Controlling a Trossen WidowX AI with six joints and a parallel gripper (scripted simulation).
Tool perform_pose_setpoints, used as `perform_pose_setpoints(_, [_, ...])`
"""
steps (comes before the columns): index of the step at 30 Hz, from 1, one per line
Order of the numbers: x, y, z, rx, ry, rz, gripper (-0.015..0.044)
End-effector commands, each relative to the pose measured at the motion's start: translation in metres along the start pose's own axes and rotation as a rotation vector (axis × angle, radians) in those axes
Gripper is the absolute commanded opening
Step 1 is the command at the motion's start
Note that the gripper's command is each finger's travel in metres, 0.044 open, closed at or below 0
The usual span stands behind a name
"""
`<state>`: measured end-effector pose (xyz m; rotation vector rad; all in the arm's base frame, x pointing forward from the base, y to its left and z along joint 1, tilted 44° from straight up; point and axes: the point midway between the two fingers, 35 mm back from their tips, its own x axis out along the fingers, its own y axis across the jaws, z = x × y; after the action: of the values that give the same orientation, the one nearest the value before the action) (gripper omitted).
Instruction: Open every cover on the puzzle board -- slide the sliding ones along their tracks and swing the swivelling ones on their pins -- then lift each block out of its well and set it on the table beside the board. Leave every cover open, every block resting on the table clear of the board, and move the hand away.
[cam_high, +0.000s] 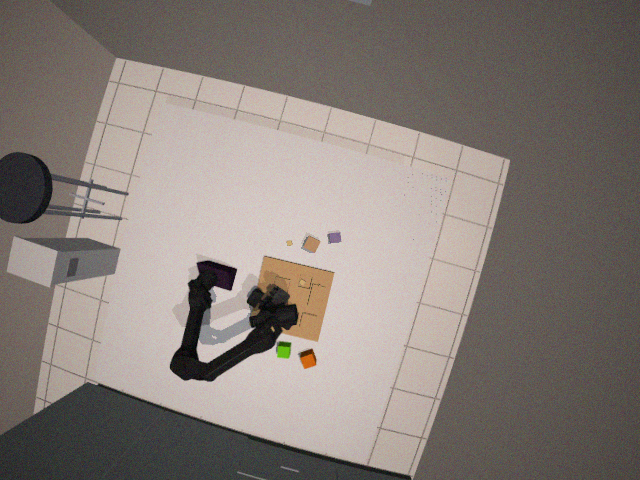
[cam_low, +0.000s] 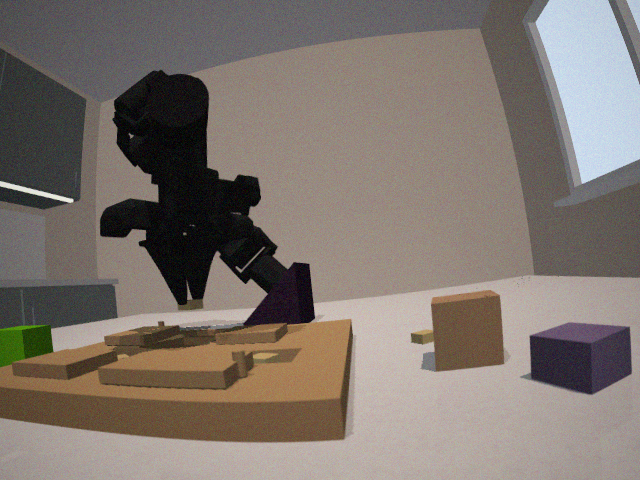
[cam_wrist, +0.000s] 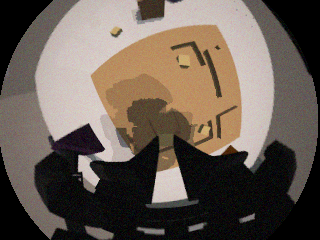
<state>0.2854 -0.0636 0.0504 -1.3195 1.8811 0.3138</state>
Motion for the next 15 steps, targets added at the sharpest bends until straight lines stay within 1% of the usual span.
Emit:
perform_pose_setpoints(1, [-0.012,-0.002,0.001,0.007,-0.007,-0.003,0.0080])
perform_pose_setpoints(15, [-0.047,-0.001,0.000,0.006,-0.007,-0.002,0.0080])
